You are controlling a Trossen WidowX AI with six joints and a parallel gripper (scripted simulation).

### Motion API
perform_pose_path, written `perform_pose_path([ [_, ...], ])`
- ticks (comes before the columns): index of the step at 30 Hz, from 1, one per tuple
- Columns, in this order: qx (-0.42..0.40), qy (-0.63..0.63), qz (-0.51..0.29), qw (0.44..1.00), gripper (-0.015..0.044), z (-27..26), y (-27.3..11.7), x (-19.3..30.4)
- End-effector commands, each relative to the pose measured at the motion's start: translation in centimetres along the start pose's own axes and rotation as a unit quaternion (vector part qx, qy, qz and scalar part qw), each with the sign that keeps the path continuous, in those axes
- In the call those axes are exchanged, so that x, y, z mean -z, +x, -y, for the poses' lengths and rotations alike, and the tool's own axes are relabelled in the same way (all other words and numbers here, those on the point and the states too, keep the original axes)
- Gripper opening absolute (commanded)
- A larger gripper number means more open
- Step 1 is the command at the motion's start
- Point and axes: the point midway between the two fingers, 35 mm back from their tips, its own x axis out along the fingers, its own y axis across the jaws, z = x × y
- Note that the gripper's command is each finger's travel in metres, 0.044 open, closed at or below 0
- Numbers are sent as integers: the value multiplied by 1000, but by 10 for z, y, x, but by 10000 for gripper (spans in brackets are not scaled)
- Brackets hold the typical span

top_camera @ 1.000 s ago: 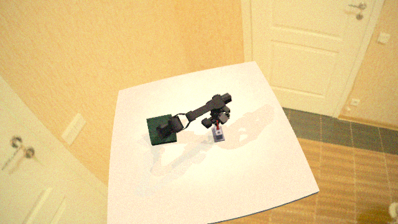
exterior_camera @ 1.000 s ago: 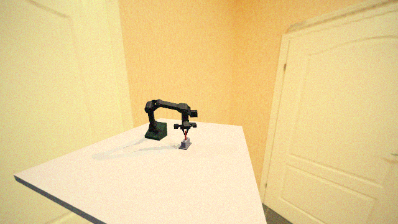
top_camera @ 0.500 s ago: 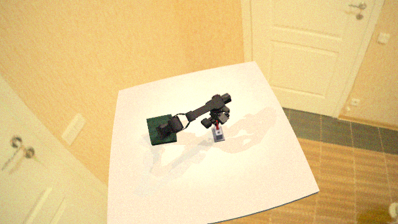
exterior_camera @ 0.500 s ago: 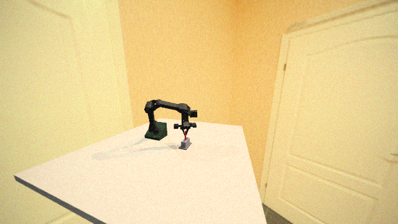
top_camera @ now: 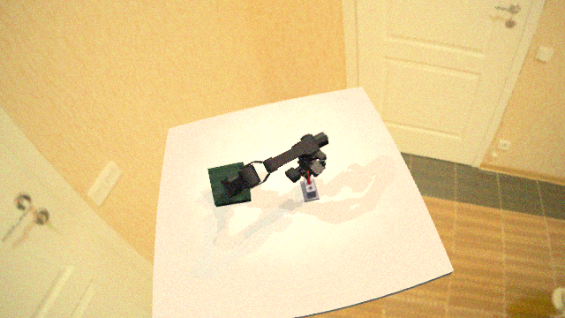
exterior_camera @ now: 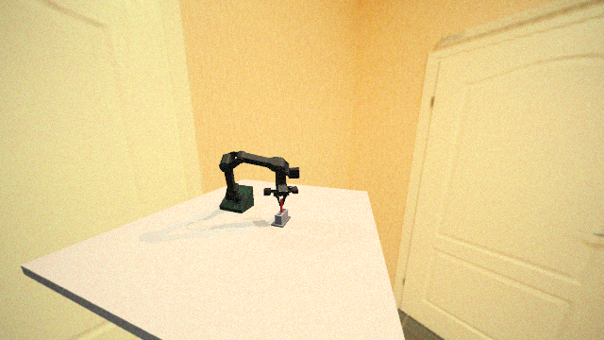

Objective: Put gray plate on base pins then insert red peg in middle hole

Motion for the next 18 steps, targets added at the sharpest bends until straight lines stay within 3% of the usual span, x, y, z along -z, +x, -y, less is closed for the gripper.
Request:
perform_pose_path([
  [1, 0, 0, 0, 1000, 131, 0, 0, 0],
  [18, 2, 0, 1, 1000, 150, 0, -4, 0],
])
